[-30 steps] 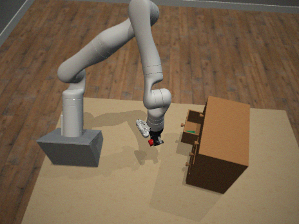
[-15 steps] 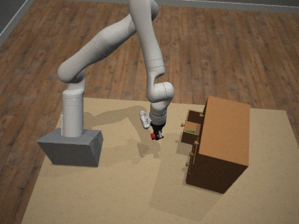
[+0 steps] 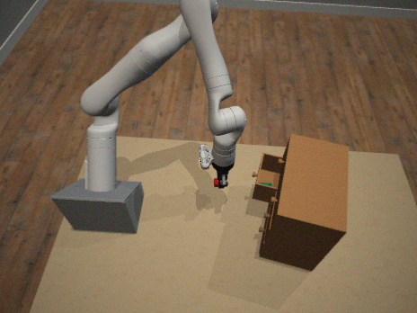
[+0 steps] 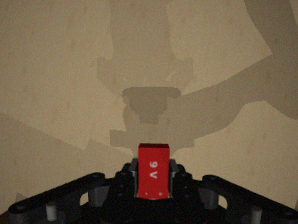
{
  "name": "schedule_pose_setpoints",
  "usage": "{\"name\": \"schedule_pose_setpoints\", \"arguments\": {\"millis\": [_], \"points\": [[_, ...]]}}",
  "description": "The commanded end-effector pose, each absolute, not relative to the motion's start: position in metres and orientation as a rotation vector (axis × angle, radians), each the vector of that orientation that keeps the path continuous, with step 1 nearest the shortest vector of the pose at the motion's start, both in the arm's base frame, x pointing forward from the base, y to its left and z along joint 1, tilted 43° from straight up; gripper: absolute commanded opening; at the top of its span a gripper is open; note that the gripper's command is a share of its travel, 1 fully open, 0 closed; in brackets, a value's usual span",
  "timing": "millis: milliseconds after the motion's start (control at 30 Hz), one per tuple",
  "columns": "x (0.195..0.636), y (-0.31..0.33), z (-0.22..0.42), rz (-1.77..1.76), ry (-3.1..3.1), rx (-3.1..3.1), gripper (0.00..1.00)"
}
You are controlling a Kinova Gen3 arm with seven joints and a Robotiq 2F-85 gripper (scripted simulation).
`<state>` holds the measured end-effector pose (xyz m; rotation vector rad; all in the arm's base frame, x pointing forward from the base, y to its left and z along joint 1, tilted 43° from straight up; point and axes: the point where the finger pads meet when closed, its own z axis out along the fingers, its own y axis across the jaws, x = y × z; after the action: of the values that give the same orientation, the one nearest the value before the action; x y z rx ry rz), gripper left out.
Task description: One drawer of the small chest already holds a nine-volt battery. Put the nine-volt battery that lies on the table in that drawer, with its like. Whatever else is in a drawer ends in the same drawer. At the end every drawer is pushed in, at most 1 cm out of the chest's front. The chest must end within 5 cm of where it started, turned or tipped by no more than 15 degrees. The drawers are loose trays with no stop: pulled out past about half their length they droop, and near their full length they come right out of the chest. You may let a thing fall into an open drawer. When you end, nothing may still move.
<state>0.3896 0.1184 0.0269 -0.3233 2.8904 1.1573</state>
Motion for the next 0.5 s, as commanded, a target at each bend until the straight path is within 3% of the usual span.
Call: {"name": "schedule_pose_setpoints", "arguments": {"millis": [0, 467], "points": [[0.392, 0.123, 0.032, 1.155, 2.898, -0.305, 0.23], [0.397, 0.141, 0.048, 1.172, 2.963, -0.098, 0.23]]}}
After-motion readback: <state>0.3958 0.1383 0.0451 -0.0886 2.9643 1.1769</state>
